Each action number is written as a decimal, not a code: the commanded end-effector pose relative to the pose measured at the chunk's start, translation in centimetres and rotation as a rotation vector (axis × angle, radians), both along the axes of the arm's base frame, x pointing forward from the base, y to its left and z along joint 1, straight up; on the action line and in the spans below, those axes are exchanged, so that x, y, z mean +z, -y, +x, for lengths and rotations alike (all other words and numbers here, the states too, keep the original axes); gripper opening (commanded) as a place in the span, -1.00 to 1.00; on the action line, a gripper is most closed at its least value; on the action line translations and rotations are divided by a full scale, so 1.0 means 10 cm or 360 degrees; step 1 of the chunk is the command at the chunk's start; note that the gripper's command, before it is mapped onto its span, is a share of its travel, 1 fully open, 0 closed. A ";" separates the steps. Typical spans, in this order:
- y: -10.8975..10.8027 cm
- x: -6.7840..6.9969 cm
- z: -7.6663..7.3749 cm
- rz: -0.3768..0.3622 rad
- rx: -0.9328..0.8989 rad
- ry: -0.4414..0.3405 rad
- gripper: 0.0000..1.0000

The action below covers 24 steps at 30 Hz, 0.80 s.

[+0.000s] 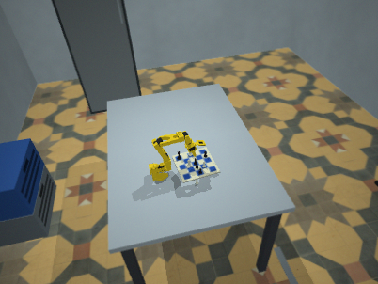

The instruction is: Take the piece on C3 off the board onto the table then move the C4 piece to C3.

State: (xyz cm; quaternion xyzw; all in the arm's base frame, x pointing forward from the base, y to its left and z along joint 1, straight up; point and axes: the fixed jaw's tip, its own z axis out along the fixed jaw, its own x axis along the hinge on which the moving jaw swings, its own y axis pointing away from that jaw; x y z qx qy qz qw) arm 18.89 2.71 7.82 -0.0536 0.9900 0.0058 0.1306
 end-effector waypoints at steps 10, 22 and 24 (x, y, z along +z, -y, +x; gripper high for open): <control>0.00 0.08 0.01 0.0008 -0.0012 0.0034 -0.79; 0.49 0.12 0.04 0.0000 -0.0405 0.0035 -0.64; 0.67 0.14 0.02 -0.0004 -0.0543 0.0035 -0.59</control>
